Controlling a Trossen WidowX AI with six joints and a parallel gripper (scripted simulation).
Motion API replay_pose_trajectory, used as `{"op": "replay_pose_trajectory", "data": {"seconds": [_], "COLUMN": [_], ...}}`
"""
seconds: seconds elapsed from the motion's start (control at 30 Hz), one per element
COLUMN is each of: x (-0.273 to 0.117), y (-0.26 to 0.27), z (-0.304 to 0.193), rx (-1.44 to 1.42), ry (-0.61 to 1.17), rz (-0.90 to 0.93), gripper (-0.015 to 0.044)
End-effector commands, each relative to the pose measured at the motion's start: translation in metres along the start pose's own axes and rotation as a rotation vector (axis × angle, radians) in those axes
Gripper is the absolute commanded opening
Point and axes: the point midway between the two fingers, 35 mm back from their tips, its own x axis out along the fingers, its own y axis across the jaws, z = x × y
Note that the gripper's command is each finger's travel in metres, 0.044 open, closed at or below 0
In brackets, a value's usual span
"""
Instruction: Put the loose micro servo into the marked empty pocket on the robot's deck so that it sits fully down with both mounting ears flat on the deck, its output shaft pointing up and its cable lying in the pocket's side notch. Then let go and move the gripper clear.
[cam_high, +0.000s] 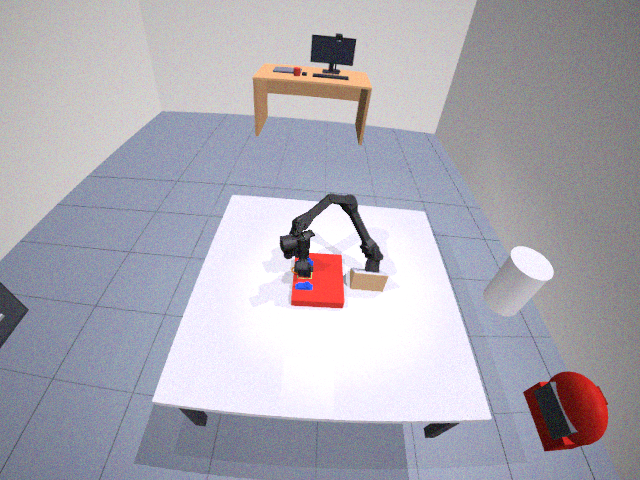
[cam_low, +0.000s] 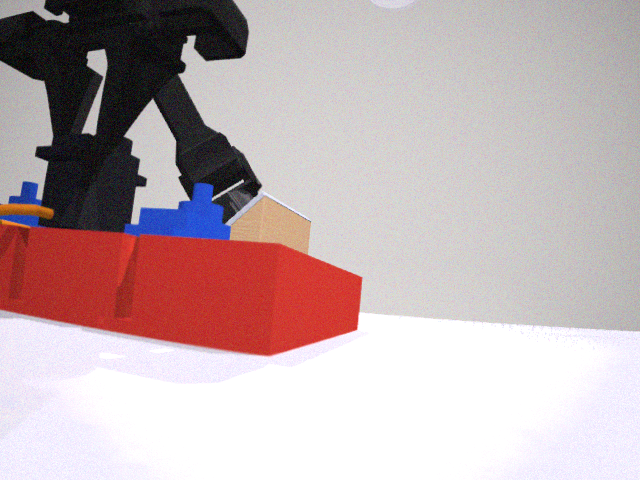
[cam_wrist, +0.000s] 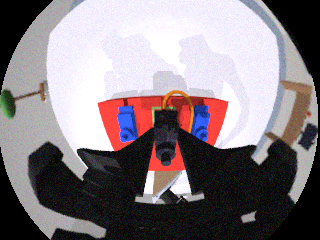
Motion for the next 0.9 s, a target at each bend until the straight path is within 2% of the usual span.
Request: {"op": "replay_pose_trajectory", "data": {"seconds": [0.0,0.87], "x": [0.004,0.028], "y": [0.0,0.0], "z": [-0.001,-0.001], "rx": [-0.009,-0.008], "ry": [-0.002,-0.002], "rz": [-0.006,-0.007], "gripper": [0.0,0.0]}}
